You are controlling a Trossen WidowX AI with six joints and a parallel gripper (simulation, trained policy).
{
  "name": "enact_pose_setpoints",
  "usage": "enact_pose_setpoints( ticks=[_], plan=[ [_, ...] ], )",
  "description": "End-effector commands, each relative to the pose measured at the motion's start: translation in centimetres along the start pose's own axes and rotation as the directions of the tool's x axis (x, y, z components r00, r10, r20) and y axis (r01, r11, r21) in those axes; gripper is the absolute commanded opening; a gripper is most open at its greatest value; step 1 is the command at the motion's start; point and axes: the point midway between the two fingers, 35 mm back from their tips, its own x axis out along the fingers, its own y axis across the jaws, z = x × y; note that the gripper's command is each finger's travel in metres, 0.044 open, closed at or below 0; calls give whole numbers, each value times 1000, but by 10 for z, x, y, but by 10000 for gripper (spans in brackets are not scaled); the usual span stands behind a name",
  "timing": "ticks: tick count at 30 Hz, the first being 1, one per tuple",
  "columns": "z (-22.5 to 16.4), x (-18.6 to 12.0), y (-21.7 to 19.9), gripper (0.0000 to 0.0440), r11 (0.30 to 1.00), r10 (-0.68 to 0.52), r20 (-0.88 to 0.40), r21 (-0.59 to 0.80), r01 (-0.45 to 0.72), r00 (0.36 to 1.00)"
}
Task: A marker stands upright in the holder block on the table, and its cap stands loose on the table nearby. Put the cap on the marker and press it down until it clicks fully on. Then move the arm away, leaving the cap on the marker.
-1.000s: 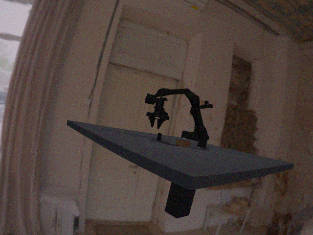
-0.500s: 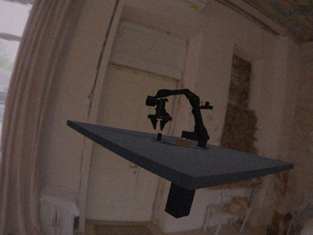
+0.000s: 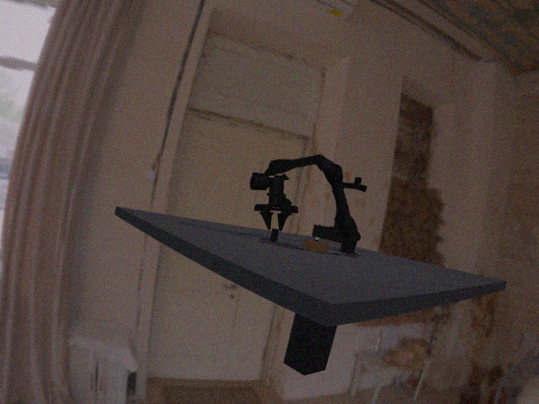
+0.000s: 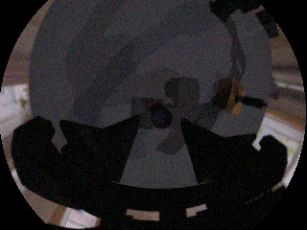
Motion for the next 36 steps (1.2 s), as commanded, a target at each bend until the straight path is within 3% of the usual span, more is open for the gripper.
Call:
enact_pose_setpoints(
  ticks=[1,9,16,27,36],
  plan=[
    [2,14,-1,274,1000,-21,24,-19,22,999],
    [5,31,-2,241,998,-24,49,-64,27,998],
    [6,22,-2,69,995,6,39,-100,-2,999],
    [-3,-19,-16,51,982,66,-26,-173,-70,997],
    [-5,-46,-54,48,972,66,-41,-225,-74,997]
  ],
)
